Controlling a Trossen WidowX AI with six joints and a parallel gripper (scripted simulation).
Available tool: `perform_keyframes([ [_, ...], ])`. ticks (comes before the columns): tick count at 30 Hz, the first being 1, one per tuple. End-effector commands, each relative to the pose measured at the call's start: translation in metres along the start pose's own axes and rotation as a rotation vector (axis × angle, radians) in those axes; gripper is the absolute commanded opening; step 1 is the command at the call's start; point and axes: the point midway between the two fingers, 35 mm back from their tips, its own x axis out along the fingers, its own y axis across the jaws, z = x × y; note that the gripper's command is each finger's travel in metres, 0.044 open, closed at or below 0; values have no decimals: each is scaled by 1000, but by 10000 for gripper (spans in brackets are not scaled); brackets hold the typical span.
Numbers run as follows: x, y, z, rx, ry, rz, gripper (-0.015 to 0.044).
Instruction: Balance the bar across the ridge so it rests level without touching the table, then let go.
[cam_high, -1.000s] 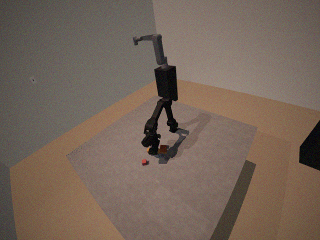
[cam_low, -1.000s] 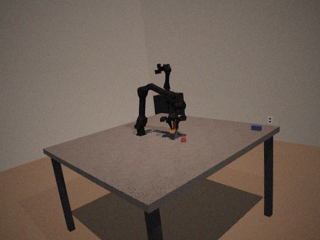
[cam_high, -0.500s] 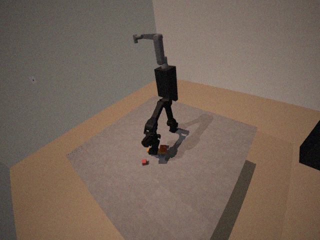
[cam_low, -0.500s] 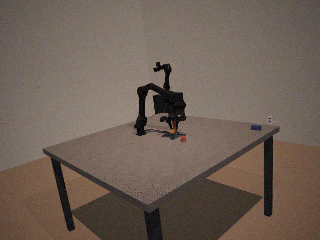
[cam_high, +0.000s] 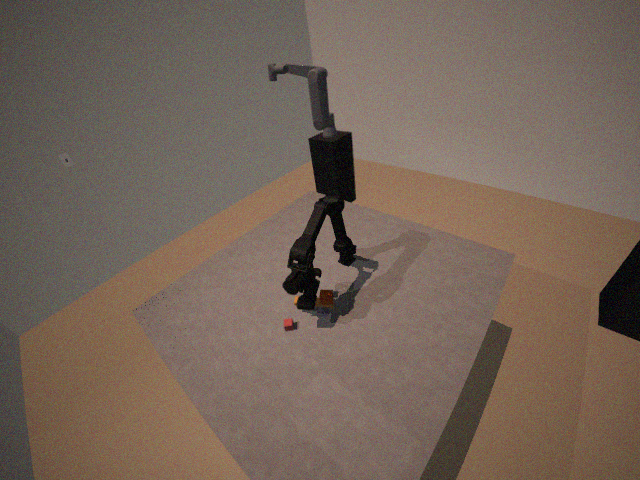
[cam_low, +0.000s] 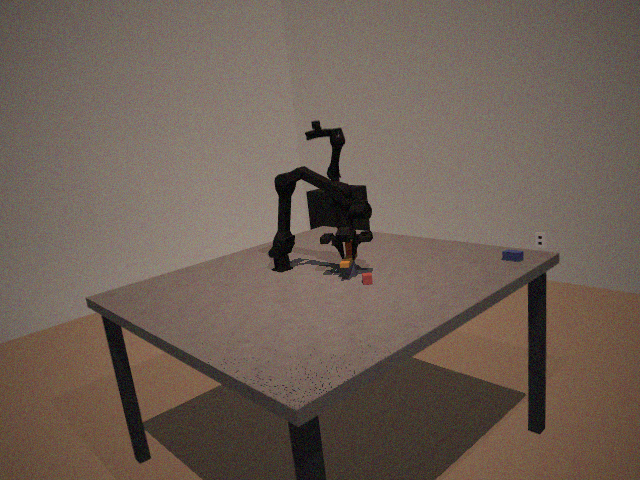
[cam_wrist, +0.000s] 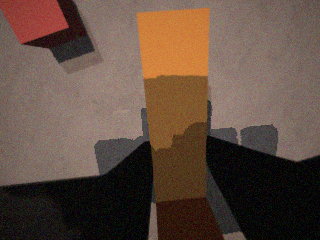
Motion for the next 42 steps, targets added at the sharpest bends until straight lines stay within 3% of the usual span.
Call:
perform_keyframes([
  [1,4,-1,-1,2,5,-3,0],
  [42,0,0,0,2,5,-3,0],
])
